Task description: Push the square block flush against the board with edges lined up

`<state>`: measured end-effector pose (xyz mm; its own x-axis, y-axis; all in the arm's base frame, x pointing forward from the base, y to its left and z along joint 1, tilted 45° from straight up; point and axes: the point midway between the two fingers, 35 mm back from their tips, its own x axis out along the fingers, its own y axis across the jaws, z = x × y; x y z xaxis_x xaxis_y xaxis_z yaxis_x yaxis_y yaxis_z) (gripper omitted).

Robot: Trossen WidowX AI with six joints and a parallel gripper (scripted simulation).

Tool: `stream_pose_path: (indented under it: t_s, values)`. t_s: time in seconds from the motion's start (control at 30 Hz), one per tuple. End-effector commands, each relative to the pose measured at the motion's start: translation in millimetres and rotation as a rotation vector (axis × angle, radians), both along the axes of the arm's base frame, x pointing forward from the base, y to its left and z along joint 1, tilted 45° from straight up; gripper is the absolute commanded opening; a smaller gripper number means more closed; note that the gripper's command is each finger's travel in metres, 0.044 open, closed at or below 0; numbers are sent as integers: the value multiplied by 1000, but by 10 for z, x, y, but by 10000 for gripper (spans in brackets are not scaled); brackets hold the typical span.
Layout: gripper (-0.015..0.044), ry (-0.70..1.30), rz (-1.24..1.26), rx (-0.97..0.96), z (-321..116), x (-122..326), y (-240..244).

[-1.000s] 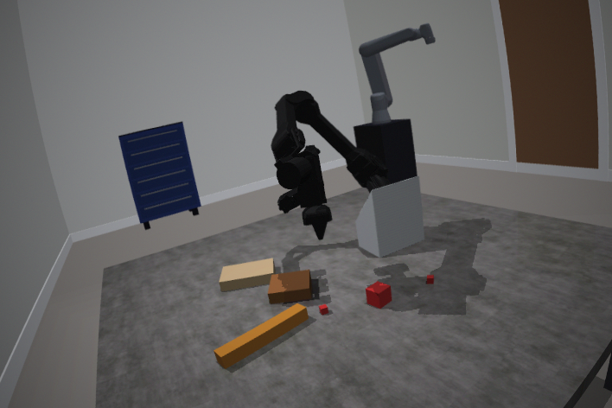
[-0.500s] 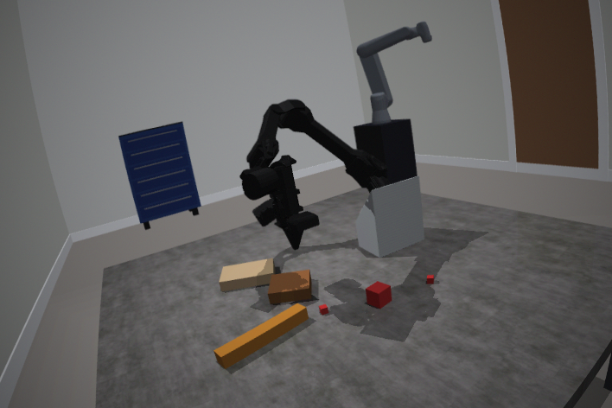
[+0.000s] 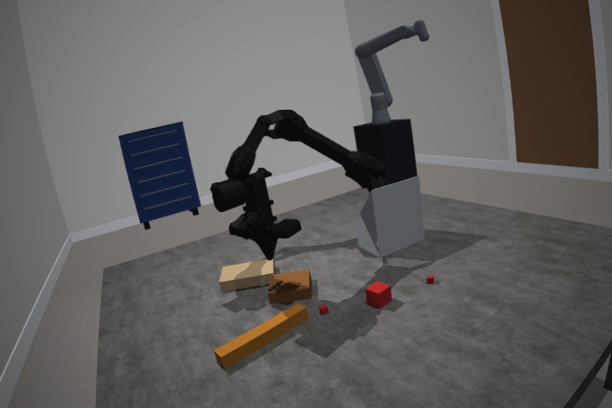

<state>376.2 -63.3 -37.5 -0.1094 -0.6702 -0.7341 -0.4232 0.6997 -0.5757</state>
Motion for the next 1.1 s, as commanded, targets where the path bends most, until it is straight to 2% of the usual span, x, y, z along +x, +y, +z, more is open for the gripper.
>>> stream_pose_path:
  t_s: [0.0, 0.53, 0.77, 0.9, 1.07]
  values:
    - [0, 78, 86, 7, 30, 120, -153]
    - [0, 447, 466, 40, 197, 489, -852]
    - [0, 462, 480, 41, 182, 499, -904]
    - [0, 464, 480, 39, -163, 442, -1247]
    - [0, 464, 480, 39, -184, 437, -1269]
